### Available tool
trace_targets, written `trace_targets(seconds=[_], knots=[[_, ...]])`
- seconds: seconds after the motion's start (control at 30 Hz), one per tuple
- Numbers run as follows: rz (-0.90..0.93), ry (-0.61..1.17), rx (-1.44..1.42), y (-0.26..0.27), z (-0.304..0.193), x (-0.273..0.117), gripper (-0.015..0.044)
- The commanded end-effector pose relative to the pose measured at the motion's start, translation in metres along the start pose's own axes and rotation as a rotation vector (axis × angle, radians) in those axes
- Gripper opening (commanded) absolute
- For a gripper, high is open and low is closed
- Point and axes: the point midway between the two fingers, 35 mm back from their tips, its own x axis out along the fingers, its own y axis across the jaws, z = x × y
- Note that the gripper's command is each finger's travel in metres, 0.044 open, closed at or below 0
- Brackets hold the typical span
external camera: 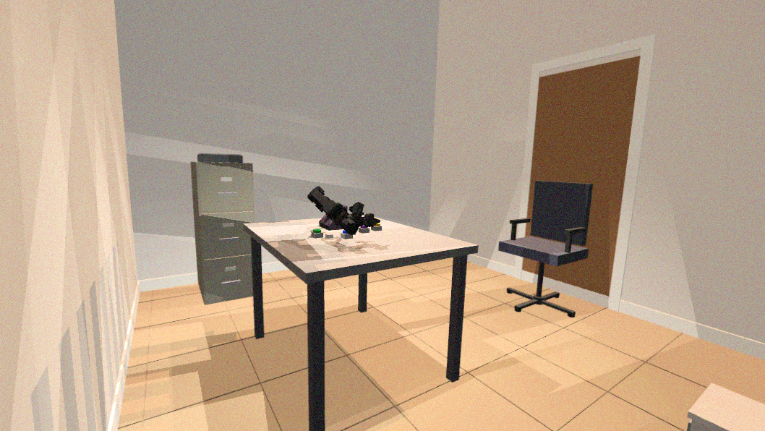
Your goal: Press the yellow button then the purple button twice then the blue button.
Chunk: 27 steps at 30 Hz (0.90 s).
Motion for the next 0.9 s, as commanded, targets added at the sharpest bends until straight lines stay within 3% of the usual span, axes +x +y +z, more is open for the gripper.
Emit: trace_targets(seconds=[0.0, 0.2, 0.4, 0.87], knots=[[0.008, 0.003, 0.013, 0.001, 0.001, 0.002, 0.04], [0.208, 0.167, 0.399, 0.026, 0.037, 0.073, 0.04], [0.287, 0.351, 0.651, 0.052, 0.06, 0.115, 0.04], [0.213, 0.813, 1.07, 0.117, 0.095, 0.178, 0.04]])
